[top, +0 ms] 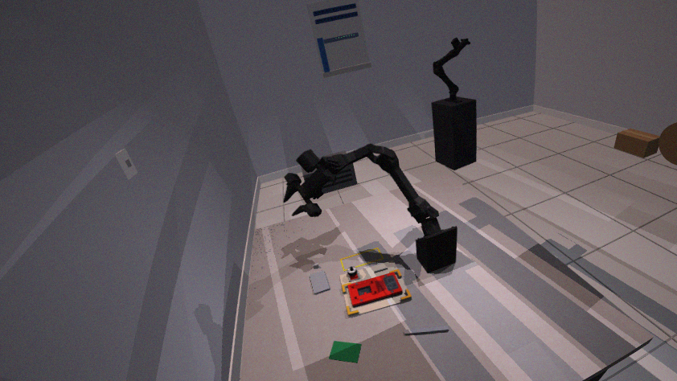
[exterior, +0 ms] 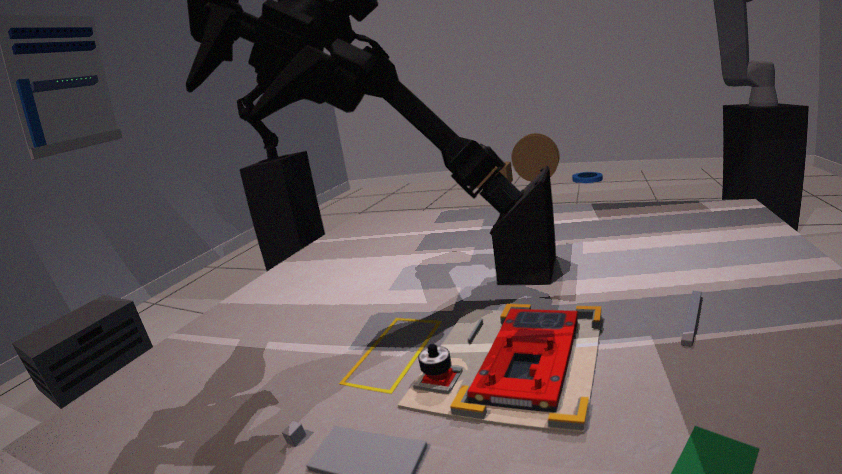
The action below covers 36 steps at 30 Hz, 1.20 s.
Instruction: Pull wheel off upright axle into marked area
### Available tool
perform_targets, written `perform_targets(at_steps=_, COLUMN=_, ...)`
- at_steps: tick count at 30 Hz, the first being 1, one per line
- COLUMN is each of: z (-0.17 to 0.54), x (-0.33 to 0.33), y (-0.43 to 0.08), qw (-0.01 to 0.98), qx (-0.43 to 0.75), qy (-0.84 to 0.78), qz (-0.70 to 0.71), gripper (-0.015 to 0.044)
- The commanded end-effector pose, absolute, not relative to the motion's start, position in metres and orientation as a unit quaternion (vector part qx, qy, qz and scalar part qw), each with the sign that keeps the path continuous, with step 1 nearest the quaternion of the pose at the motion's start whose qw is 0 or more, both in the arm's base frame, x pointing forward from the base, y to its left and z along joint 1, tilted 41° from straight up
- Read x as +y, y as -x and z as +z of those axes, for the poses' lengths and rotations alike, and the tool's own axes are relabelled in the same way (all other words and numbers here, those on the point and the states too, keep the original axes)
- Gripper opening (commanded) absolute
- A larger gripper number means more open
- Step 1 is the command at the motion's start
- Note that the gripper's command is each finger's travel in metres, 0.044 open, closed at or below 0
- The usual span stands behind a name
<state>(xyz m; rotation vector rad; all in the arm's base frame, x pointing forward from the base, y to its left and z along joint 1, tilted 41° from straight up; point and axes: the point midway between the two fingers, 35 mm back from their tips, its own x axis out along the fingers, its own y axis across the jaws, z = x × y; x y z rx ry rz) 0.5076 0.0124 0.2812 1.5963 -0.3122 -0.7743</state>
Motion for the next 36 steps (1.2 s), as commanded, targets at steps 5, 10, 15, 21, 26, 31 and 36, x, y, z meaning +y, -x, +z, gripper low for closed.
perform_targets(at_steps=5, z=0.169, x=-0.03, y=-0.479, qw=0.66, qx=0.001, qy=-0.566, qz=-0.494, gripper=0.03)
perform_targets(at_steps=10, z=0.109, x=-0.056, y=-0.441, qw=0.65, qx=0.096, qy=-0.476, qz=-0.584, gripper=0.03)
perform_targets(at_steps=15, z=0.063, x=-0.078, y=-0.389, qw=0.614, qx=0.197, qy=-0.381, qz=-0.663, gripper=0.03)
perform_targets(at_steps=21, z=0.046, x=-0.087, y=-0.36, qw=0.586, qx=0.247, qy=-0.333, qz=-0.696, gripper=0.03)
perform_targets(at_steps=26, z=0.046, x=-0.087, y=-0.36, qw=0.586, qx=0.247, qy=-0.333, qz=-0.696, gripper=0.03)
perform_targets(at_steps=31, z=0.046, x=-0.087, y=-0.356, qw=0.586, qx=0.247, qy=-0.333, qz=-0.696, gripper=0.03)
perform_targets(at_steps=36, z=0.03, x=-0.101, y=-0.356, qw=0.586, qx=0.247, qy=-0.333, qz=-0.696, gripper=0.03)
